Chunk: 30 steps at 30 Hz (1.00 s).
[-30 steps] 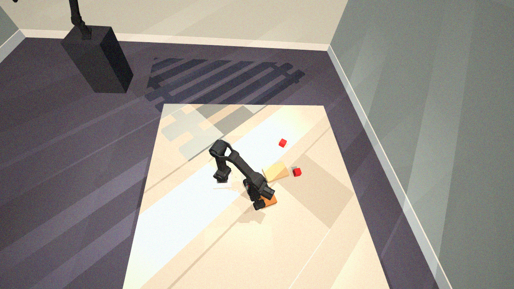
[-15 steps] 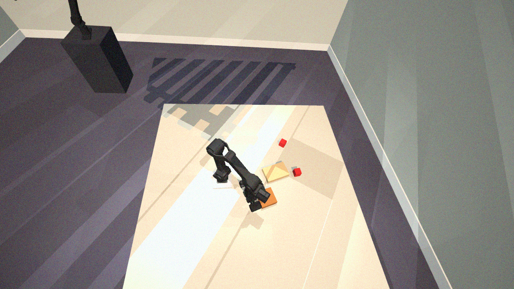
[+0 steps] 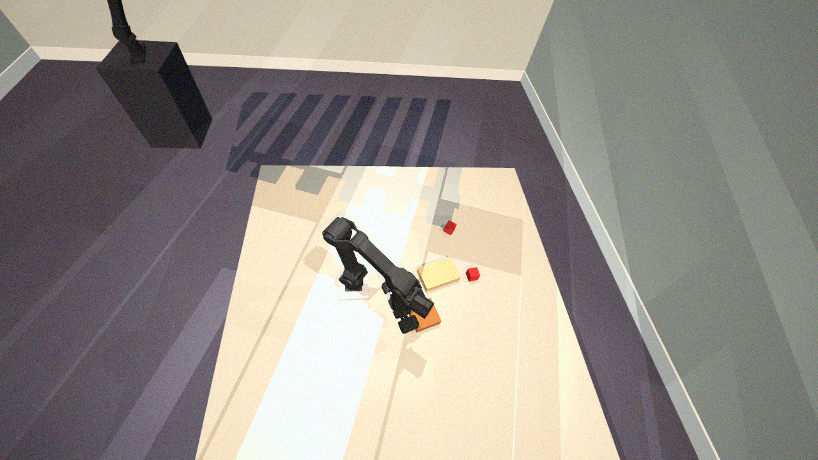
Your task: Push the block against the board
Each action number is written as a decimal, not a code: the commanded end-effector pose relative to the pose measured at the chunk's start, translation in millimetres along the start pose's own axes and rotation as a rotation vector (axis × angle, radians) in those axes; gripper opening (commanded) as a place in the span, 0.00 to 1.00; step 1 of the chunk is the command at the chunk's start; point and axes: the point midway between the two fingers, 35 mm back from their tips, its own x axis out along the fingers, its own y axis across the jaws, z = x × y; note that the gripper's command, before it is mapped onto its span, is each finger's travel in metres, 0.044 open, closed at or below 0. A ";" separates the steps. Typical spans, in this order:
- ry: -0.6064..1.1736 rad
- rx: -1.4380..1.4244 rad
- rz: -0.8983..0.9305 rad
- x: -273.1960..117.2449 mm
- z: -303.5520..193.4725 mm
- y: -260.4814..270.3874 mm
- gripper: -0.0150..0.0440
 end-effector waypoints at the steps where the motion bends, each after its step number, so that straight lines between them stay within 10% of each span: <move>1: 0.003 0.031 0.003 -1.3 15.3 -19.6 0.25; 30: 0.004 0.042 0.005 52.8 34.7 -28.6 0.25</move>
